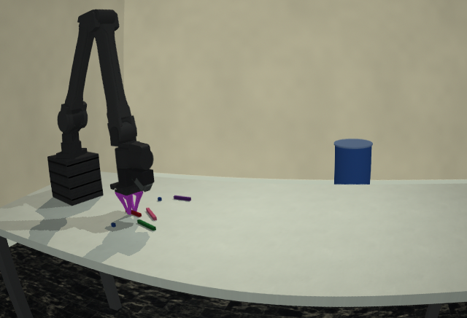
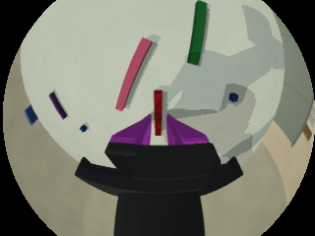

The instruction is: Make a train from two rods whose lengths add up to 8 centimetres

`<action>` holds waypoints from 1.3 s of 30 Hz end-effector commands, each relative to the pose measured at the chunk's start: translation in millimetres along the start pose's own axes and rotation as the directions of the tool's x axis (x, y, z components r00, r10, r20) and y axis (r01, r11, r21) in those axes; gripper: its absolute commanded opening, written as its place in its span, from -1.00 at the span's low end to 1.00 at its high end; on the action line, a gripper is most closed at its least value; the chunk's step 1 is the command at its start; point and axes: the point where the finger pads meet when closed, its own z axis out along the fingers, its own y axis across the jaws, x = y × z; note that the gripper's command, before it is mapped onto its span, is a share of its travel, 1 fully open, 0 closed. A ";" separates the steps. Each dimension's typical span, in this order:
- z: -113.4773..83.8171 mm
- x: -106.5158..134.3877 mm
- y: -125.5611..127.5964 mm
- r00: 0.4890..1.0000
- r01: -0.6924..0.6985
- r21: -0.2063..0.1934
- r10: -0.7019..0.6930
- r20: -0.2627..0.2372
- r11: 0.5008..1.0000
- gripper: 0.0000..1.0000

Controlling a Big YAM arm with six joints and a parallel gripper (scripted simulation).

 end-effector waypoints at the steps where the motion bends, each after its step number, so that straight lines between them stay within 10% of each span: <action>1: -2.8 -15.3 4.7 0.999 0.005 -0.006 -0.005 0.038 1.000 -0.53; 33: -2.8 -15.3 4.7 0.999 0.005 -0.006 -0.005 0.038 1.000 -0.53; 34: -2.8 -15.3 4.7 0.999 0.005 -0.006 -0.005 0.038 1.000 -0.91; 39: -2.8 -15.3 4.7 0.999 0.005 -0.006 -0.005 0.038 1.000 -0.91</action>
